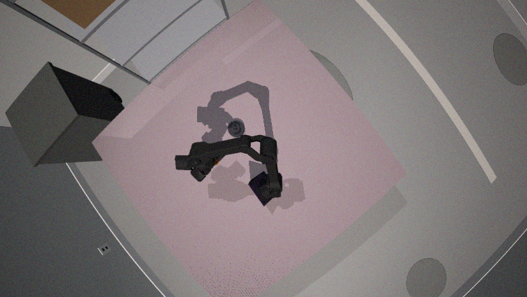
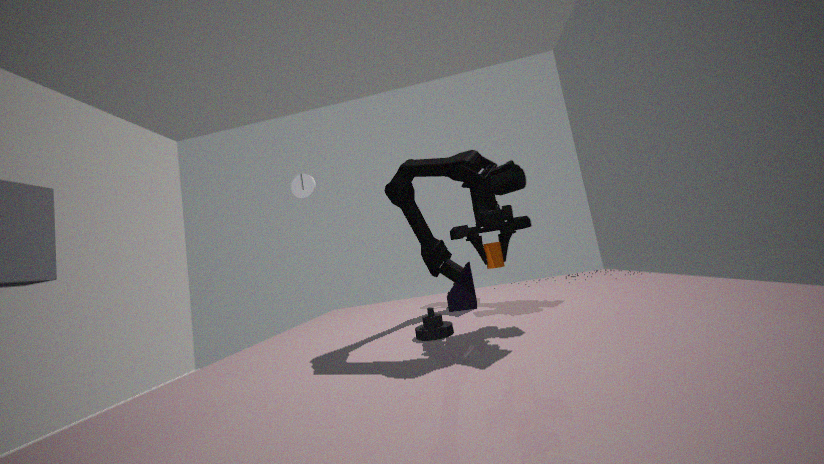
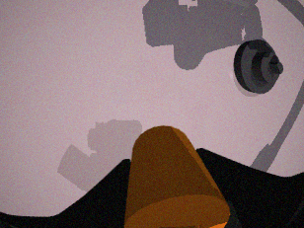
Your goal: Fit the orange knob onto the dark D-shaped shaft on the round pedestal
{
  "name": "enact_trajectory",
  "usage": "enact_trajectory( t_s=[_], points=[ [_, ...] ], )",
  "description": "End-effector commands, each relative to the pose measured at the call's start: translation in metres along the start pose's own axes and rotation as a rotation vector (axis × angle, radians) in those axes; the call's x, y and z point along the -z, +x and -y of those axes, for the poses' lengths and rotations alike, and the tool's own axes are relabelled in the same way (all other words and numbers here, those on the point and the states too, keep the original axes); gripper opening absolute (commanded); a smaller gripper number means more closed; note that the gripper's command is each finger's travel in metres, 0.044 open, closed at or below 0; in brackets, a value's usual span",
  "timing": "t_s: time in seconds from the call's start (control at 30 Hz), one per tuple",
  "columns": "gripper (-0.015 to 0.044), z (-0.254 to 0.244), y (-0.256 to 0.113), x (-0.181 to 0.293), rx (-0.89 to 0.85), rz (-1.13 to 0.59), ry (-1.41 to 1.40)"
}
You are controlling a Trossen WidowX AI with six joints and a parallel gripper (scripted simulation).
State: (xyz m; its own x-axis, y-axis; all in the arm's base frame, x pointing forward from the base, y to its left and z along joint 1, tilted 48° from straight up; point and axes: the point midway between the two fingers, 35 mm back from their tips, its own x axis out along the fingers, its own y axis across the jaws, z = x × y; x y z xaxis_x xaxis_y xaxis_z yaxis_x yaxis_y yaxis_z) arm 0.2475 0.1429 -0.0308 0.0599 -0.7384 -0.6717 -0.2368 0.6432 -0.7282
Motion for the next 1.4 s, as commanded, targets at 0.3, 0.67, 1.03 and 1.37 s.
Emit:
enact_trajectory(
  t_s=[0.3, 0.67, 1.03, 1.37],
  points=[
    [0.0000, 0.017, -0.013, -0.009, -0.019, 0.006, 0.009],
    [0.0000, 0.045, -0.005, -0.023, -0.029, 0.011, 0.006],
    [0.0000, 0.075, 0.004, -0.035, -0.031, 0.014, 0.005],
    [0.0000, 0.104, 0.013, -0.042, -0.028, 0.015, 0.007]
  ],
)
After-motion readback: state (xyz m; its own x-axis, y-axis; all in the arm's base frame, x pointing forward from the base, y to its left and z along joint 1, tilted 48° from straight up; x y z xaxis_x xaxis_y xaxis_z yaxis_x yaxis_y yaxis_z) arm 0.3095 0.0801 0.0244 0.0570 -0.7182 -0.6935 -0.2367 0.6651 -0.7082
